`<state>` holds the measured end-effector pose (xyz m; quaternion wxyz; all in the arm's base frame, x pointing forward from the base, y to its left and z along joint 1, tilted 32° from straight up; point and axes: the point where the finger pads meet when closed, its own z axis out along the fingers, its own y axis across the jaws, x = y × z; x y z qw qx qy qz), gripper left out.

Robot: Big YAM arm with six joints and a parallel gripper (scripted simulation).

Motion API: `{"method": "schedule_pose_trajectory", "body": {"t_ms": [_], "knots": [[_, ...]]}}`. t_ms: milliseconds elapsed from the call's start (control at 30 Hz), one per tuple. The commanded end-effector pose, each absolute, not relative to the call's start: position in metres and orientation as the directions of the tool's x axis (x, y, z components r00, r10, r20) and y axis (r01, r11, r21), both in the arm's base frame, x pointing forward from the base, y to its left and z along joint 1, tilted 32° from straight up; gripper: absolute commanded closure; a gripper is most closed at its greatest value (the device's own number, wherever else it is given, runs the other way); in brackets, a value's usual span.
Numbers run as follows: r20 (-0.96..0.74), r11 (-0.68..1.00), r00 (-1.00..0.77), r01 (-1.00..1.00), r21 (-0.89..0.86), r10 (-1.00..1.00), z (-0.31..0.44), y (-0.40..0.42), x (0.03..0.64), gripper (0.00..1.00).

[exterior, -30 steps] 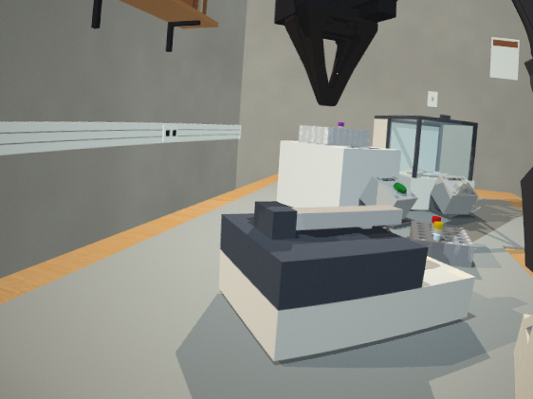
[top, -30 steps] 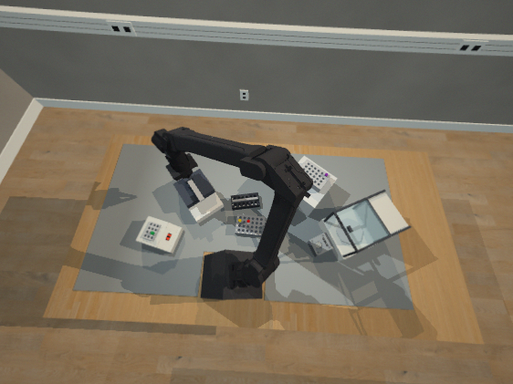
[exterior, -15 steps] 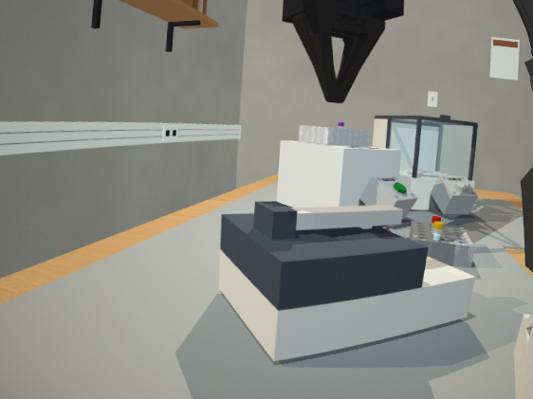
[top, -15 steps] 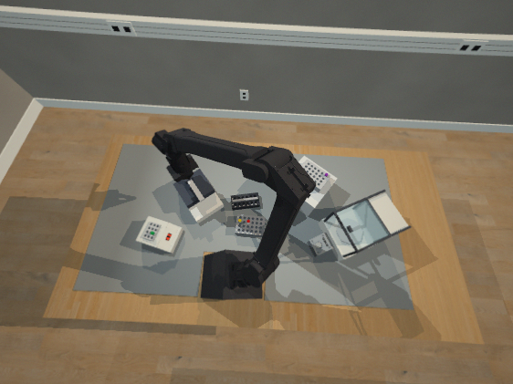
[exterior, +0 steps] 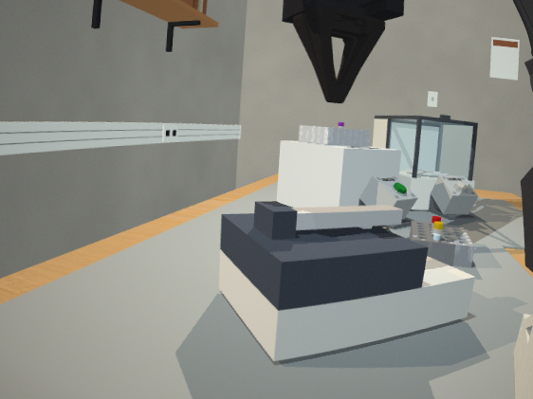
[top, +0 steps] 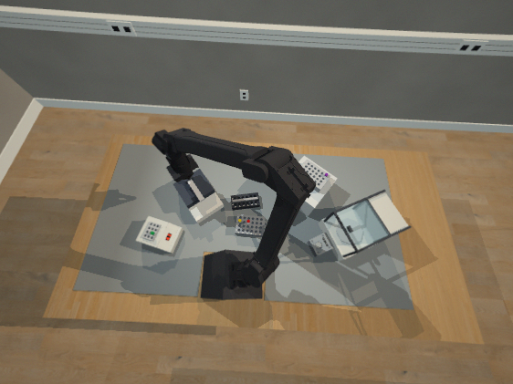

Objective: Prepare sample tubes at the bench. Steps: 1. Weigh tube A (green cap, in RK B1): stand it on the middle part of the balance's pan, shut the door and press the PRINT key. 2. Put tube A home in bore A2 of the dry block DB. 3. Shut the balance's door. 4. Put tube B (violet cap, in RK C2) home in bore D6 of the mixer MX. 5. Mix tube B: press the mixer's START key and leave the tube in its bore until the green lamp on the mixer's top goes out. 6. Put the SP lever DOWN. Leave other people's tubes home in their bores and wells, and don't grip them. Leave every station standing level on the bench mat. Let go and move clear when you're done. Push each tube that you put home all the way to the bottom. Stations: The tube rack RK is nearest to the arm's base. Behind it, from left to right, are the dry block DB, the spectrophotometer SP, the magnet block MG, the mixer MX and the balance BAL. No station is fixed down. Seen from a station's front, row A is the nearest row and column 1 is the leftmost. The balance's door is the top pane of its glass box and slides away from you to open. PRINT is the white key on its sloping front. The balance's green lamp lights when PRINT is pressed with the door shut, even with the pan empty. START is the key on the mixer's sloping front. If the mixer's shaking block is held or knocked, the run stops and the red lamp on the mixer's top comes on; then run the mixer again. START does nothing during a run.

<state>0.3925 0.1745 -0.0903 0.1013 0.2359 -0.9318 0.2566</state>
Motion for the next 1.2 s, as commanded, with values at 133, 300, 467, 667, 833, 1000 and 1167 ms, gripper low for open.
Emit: {"method": "schedule_pose_trajectory", "body": {"t_ms": [133,300,467,667,833,1000,1167], "knots": [[0.277,0.765,-0.876,-0.481,-0.430,-0.395,-0.086,0.184,0.404,1.00],[0.277,0.765,-0.876,-0.481,-0.430,-0.395,-0.086,0.184,0.404,1.00],[0.277,0.765,-0.876,-0.481,-0.430,-0.395,-0.086,0.184,0.404,1.00],[0.277,0.765,-0.876,-0.481,-0.430,-0.395,-0.086,0.184,0.404,1.00],[0.277,0.765,-0.876,-0.481,-0.430,-0.395,-0.086,0.184,0.404,1.00],[0.263,0.768,-0.880,-0.474,-0.430,-0.396,-0.085,0.190,0.406,1.00],[0.241,0.770,-0.882,-0.472,-0.430,-0.406,-0.063,0.204,0.413,1.00]]}}
